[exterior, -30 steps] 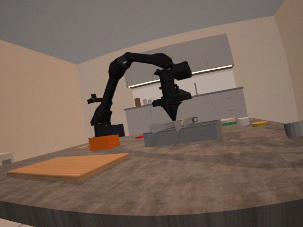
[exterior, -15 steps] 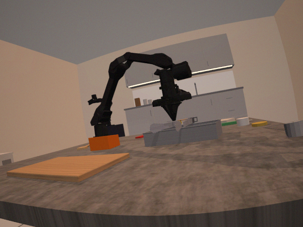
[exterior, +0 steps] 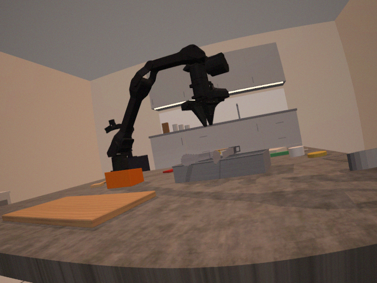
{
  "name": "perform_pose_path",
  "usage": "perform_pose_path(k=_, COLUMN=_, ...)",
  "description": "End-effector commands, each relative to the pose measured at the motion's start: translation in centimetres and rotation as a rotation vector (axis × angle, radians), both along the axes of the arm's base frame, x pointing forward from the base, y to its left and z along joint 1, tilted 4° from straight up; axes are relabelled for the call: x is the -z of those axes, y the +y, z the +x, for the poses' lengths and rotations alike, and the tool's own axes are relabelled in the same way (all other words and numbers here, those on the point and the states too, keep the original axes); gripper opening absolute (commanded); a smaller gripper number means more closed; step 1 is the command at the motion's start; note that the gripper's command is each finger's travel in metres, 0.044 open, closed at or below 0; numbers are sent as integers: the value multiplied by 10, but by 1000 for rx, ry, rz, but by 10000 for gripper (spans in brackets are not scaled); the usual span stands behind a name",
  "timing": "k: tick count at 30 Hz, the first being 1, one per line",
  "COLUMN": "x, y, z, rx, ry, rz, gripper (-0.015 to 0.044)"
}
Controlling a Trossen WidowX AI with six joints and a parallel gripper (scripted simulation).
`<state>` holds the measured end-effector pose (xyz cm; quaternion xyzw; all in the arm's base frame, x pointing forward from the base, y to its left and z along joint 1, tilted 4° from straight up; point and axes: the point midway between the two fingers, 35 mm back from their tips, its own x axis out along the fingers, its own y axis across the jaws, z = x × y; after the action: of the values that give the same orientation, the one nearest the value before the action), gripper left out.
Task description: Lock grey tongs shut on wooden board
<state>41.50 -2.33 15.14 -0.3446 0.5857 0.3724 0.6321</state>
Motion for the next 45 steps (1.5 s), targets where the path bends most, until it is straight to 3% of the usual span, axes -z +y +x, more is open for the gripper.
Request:
perform_pose_path(k=1, x=-21, y=-2, z=-4, rx=-6, ry=-2, rz=-2, gripper=217)
perform_pose_path(k=10, x=-16, y=-1, z=0, rx=0, ry=-28, rz=-2, gripper=440)
perform_pose_path(k=19, x=34, y=35, z=15, rx=-237, ry=-20, rz=-8, gripper=440)
perform_pose_path(k=45, x=58, y=37, z=18, rx=-245, ry=-20, rz=-8, gripper=440)
